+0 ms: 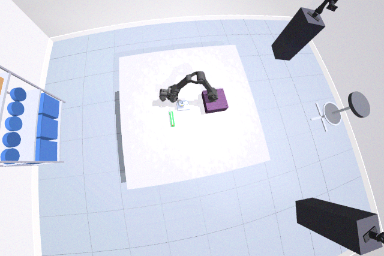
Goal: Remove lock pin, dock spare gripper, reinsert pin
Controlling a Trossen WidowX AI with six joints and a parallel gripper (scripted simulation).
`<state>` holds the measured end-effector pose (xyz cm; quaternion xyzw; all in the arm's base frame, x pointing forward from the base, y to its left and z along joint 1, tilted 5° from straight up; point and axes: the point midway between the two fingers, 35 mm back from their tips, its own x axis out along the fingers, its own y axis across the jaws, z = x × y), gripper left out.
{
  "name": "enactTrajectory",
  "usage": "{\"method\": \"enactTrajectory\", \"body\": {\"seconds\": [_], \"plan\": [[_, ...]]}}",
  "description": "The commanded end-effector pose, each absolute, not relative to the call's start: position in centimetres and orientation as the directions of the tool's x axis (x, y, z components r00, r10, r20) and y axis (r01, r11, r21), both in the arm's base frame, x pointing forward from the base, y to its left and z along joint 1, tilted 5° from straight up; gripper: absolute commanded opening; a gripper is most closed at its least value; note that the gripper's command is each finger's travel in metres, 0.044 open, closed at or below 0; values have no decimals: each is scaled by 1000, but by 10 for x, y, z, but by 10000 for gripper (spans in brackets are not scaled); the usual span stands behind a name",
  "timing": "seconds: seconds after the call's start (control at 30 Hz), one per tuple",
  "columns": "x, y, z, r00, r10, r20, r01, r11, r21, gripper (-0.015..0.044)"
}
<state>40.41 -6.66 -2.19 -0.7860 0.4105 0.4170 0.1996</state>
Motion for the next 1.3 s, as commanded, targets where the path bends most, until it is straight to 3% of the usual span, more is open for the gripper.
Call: {"method": "enactTrajectory", "body": {"seconds": [0.0,0.3,0.5,0.73,1.03,1.27], "plan": [[403,-67,-29,314,-474,-823,-809,-587,29,440],[402,-68,-39,314,-474,-823,-809,-587,29,440],[402,-68,-39,314,-474,-823,-809,-587,29,282],[402,-68,-39,314,-474,-823,-809,-587,29,236],[406,-65,-11,315,-474,-823,-809,-588,29,0],[407,-62,28,315,-473,-823,-809,-588,28,0]]}}
